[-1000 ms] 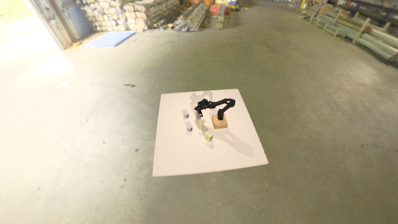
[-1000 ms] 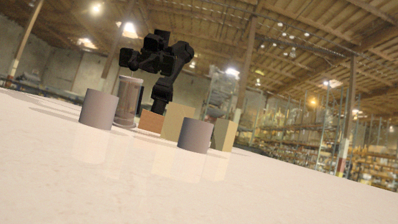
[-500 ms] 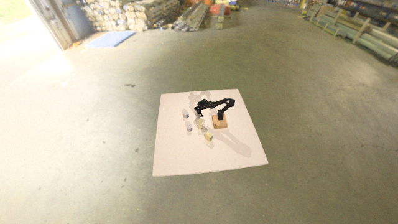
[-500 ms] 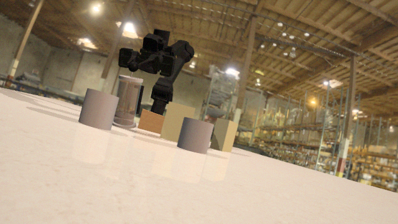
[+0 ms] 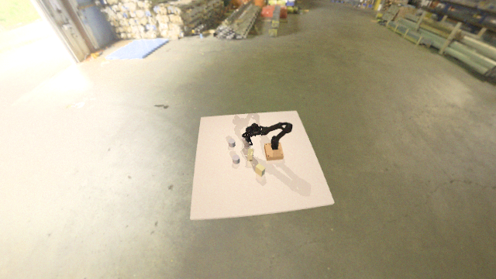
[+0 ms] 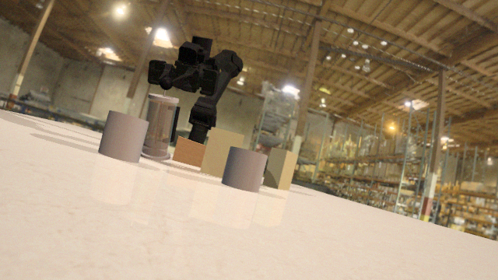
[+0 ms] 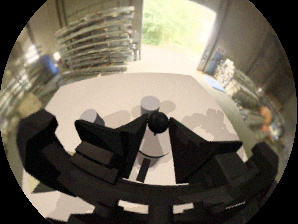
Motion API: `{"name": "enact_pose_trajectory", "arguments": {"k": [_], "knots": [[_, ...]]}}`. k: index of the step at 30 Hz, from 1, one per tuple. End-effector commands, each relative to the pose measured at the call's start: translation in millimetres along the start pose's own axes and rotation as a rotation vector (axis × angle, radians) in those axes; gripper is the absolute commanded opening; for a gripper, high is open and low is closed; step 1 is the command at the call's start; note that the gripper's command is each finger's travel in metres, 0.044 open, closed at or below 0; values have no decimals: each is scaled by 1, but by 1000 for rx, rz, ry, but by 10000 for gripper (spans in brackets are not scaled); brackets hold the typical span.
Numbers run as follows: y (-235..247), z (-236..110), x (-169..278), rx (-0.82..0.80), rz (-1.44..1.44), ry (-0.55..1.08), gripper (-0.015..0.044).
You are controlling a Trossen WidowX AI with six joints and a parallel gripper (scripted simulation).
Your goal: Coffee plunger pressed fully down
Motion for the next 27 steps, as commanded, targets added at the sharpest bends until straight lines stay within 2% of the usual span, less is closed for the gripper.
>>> {"name": "enact_pose_trajectory", "arguments": {"k": [1, 4, 16, 22, 27], "knots": [[0, 0, 0, 0, 0, 1, 117], [0, 0, 0, 0, 0, 1, 117], [0, 0, 0, 0, 0, 1, 432], [1, -7, -7, 1, 1, 3, 440], [4, -50, -35, 3, 5, 13, 440]]}}
Point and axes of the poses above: the point midway between the two fingers, 35 mm back from their tips, its own z axis out along the fingers, its own y axis across the jaws, x = y × z, the point moved 6 cm from there along -z, back along the fingers, and after that the axes turned 11 degrees about z, right-handed, at the moved point
